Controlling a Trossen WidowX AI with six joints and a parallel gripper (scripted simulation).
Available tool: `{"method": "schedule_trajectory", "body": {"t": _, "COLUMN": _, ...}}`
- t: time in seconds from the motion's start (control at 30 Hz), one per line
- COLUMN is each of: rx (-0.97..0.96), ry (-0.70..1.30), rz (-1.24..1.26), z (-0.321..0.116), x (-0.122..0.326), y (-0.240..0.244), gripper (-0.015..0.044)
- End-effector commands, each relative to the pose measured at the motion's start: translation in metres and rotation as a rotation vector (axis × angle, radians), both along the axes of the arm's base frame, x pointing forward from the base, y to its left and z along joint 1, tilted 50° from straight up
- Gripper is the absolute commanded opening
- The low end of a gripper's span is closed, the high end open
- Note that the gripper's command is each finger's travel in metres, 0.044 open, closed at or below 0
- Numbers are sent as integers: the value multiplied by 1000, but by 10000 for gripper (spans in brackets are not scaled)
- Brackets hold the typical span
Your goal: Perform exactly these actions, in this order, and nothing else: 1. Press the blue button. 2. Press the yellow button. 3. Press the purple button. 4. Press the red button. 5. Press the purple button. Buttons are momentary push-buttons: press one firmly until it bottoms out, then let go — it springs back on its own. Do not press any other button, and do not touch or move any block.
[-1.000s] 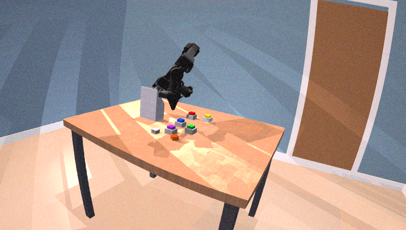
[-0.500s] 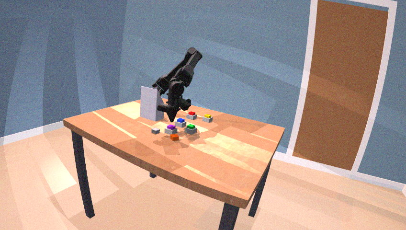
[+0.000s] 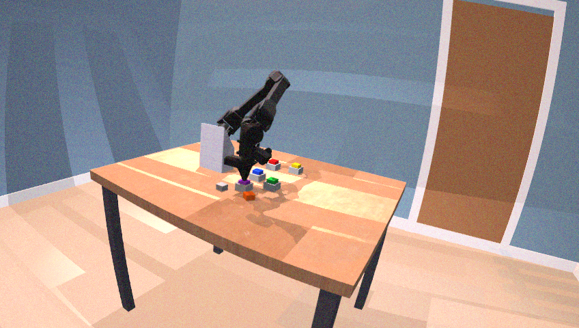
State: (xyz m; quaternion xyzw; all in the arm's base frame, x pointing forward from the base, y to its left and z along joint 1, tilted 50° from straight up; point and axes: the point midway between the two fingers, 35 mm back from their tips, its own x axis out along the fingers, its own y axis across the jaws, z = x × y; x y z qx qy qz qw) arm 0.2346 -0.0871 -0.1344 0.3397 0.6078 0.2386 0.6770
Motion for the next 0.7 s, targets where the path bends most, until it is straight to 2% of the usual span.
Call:
{"method": "schedule_trajectory", "body": {"t": 0.0, "rx": 11, "ry": 7, "rz": -4, "z": -2, "x": -1, "y": 5, "gripper": 20}}
{"method": "schedule_trajectory", "body": {"t": 0.67, "rx": 4, "ry": 3, "rz": -2, "z": 4, "x": -2, "y": -5, "gripper": 20}}
